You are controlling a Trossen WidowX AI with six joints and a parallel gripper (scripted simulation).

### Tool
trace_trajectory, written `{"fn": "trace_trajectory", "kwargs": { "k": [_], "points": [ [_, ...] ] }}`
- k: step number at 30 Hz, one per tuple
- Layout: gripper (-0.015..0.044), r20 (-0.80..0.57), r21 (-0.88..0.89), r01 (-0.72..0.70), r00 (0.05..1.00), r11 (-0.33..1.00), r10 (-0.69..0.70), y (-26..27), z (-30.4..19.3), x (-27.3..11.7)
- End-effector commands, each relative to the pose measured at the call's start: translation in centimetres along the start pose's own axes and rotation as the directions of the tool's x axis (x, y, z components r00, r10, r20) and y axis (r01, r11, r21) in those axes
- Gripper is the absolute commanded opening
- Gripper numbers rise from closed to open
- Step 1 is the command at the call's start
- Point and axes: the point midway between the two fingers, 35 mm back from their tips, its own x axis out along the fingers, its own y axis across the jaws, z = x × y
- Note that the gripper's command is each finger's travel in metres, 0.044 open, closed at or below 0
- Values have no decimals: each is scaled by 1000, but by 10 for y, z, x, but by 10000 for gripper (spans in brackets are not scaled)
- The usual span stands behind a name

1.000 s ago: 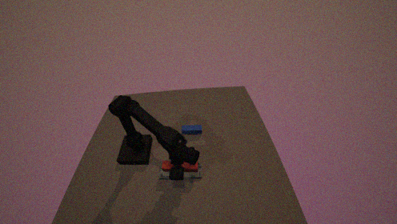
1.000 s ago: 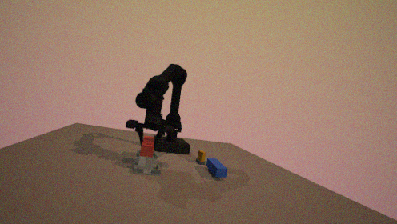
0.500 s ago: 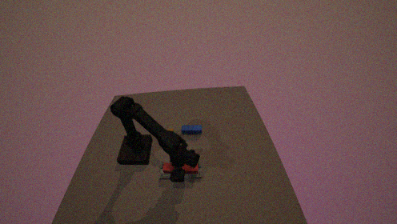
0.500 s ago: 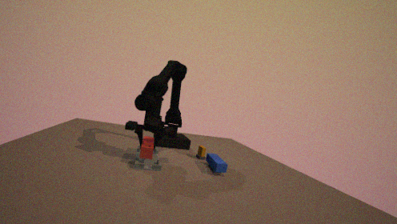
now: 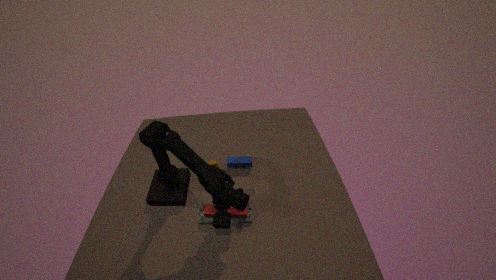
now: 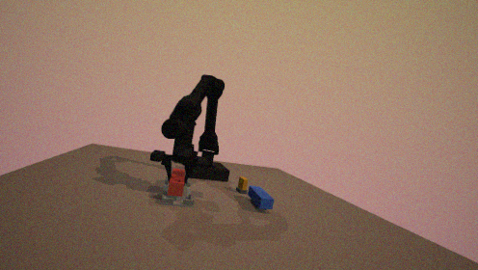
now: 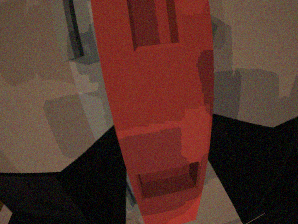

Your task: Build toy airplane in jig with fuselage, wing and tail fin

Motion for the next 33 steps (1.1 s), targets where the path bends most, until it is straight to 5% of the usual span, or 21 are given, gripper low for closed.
{"fn": "trace_trajectory", "kwargs": {
  "k": [1,3,19,25,33],
  "points": [
    [83,2,0,1,1000,1000,-1,0,0,-1],
    [31,2,0,1,1000,1000,-1,0,0,-1],
    [440,2,0,1,1000,1000,-1,0,0,-1],
    [440,2,0,1,1000,1000,-1,0,1,-3],
    [440,-2,-3,4,1000,1000,-4,0,1,-107]
  ]
}}
